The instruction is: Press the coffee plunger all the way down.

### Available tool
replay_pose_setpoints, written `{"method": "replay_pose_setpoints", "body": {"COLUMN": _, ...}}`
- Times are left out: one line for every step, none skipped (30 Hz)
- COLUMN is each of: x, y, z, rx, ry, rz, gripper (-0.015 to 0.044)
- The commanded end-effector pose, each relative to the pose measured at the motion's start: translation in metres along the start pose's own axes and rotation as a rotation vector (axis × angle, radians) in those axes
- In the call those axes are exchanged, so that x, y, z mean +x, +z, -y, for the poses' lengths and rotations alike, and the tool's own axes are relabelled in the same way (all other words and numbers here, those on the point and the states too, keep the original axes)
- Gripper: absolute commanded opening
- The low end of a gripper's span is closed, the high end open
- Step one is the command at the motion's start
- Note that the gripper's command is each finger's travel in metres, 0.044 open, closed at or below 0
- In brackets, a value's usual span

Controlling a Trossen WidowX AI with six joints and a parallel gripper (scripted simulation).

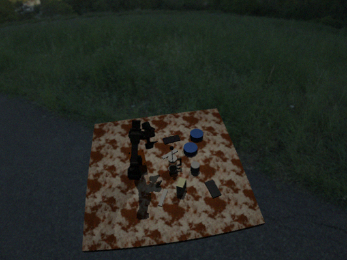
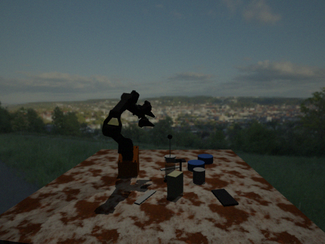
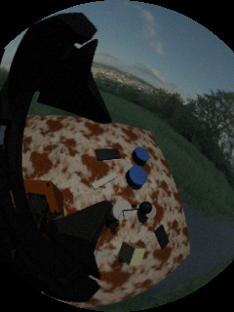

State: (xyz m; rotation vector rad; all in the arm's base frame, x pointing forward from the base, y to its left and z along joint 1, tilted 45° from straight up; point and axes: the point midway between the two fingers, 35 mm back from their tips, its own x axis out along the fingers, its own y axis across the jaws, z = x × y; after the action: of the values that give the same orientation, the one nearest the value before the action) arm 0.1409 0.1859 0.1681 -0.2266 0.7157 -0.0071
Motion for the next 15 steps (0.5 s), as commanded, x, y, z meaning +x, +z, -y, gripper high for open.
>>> {"method": "replay_pose_setpoints", "body": {"x": 0.024, "y": 0.030, "z": 0.027, "rx": -0.188, "ry": -0.288, "rz": 0.148, "gripper": 0.0440}}
{"method": "replay_pose_setpoints", "body": {"x": 0.030, "y": 0.040, "z": 0.033, "rx": -0.255, "ry": -0.371, "rz": 0.188, "gripper": 0.0440}}
{"method": "replay_pose_setpoints", "body": {"x": 0.034, "y": 0.048, "z": 0.038, "rx": -0.310, "ry": -0.433, "rz": 0.218, "gripper": 0.0440}}
{"method": "replay_pose_setpoints", "body": {"x": 0.036, "y": 0.053, "z": 0.041, "rx": -0.345, "ry": -0.471, "rz": 0.235, "gripper": 0.0440}}
{"method": "replay_pose_setpoints", "body": {"x": 0.037, "y": 0.055, "z": 0.042, "rx": -0.357, "ry": -0.483, "rz": 0.241, "gripper": 0.0440}}
{"method": "replay_pose_setpoints", "body": {"x": 0.038, "y": 0.054, "z": 0.042, "rx": -0.357, "ry": -0.483, "rz": 0.240, "gripper": 0.0440}}
{"method": "replay_pose_setpoints", "body": {"x": 0.040, "y": 0.053, "z": 0.044, "rx": -0.357, "ry": -0.483, "rz": 0.240, "gripper": 0.0440}}
{"method": "replay_pose_setpoints", "body": {"x": 0.042, "y": 0.050, "z": 0.046, "rx": -0.357, "ry": -0.482, "rz": 0.239, "gripper": 0.0440}}
{"method": "replay_pose_setpoints", "body": {"x": 0.045, "y": 0.047, "z": 0.049, "rx": -0.357, "ry": -0.482, "rz": 0.239, "gripper": 0.0440}}
{"method": "replay_pose_setpoints", "body": {"x": 0.048, "y": 0.043, "z": 0.052, "rx": -0.357, "ry": -0.481, "rz": 0.239, "gripper": 0.0440}}
{"method": "replay_pose_setpoints", "body": {"x": 0.052, "y": 0.039, "z": 0.056, "rx": -0.357, "ry": -0.481, "rz": 0.239, "gripper": 0.0440}}
{"method": "replay_pose_setpoints", "body": {"x": 0.056, "y": 0.035, "z": 0.059, "rx": -0.357, "ry": -0.481, "rz": 0.239, "gripper": 0.0440}}
{"method": "replay_pose_setpoints", "body": {"x": 0.060, "y": 0.030, "z": 0.063, "rx": -0.356, "ry": -0.482, "rz": 0.239, "gripper": 0.0440}}
{"method": "replay_pose_setpoints", "body": {"x": 0.065, "y": 0.025, "z": 0.068, "rx": -0.356, "ry": -0.483, "rz": 0.240, "gripper": 0.0440}}
{"method": "replay_pose_setpoints", "body": {"x": 0.068, "y": 0.021, "z": 0.072, "rx": -0.355, "ry": -0.485, "rz": 0.241, "gripper": 0.0440}}
